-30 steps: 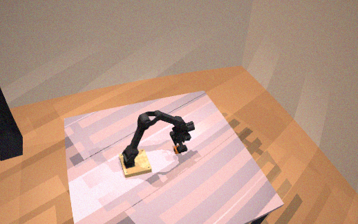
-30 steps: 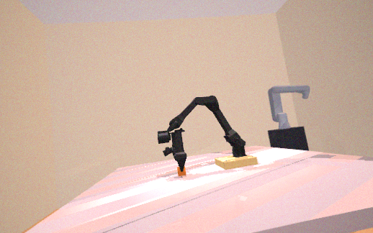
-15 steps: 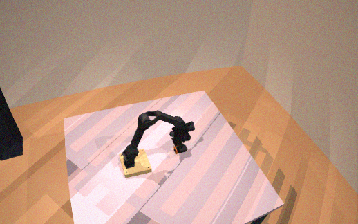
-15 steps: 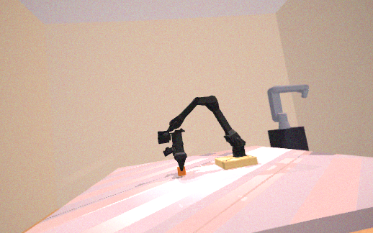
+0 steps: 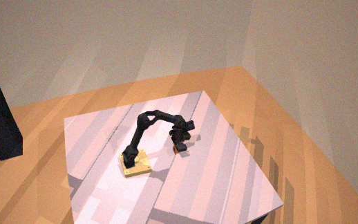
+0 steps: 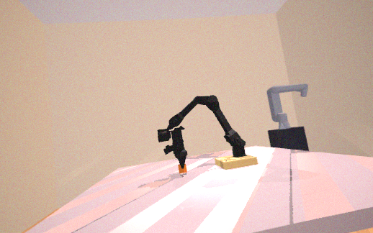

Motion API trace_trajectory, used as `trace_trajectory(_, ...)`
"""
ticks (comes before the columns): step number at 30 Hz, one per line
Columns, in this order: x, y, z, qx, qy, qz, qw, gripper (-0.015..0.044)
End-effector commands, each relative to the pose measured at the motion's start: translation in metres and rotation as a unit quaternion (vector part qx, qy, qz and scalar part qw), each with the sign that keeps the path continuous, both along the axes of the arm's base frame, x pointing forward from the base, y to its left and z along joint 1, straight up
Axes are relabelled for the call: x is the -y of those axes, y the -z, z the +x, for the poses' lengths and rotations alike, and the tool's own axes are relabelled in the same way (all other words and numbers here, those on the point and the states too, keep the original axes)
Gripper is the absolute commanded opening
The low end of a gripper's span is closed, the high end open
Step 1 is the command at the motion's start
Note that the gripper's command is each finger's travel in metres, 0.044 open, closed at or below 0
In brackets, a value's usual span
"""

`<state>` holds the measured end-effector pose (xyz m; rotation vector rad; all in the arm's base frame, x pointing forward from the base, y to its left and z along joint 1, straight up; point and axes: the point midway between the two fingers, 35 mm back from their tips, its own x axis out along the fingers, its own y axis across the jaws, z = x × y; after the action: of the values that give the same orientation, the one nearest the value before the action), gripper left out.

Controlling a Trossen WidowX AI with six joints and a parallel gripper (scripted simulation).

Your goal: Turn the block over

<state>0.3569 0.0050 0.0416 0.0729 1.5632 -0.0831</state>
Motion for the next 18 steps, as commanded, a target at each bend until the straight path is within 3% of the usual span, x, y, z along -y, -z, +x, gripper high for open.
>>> trace_trajectory(1, -0.0003, -0.0167, 0.0045, 0.013, -0.001, 0.001, 1.000, 0.0000)
trace_trajectory(18, -0.0007, -0.0092, 0.0071, 0.115, -0.004, -0.011, 0.993, 0.0000)
